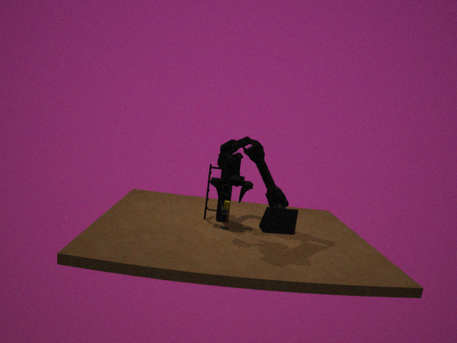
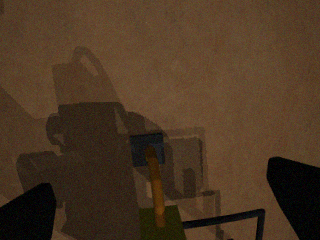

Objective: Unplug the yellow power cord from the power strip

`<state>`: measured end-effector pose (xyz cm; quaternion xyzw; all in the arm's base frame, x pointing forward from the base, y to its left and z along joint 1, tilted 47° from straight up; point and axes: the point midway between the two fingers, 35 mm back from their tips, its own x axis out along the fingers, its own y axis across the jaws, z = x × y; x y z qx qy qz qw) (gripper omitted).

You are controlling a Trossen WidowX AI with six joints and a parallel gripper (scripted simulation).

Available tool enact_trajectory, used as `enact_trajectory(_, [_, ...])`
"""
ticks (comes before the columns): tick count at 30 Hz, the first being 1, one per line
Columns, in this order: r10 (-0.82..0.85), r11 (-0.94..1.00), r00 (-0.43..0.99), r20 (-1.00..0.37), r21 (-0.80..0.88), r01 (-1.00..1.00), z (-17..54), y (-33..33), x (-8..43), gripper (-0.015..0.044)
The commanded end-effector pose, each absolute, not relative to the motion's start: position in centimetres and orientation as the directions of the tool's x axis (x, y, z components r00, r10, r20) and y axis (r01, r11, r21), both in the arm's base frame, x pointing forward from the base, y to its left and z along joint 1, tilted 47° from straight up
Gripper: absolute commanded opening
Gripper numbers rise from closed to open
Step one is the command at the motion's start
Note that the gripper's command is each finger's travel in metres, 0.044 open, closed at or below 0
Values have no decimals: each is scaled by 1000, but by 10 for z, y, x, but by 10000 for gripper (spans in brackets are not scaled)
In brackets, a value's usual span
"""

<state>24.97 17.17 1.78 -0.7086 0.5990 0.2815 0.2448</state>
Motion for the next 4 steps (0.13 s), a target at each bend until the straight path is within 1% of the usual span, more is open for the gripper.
enact_trajectory(1, [-711, -157, 119, -693, -8, -988, 18, 172, 249, 440])
enact_trajectory(4, [-711, -157, 119, -693, -8, -988, 18, 172, 249, 440])
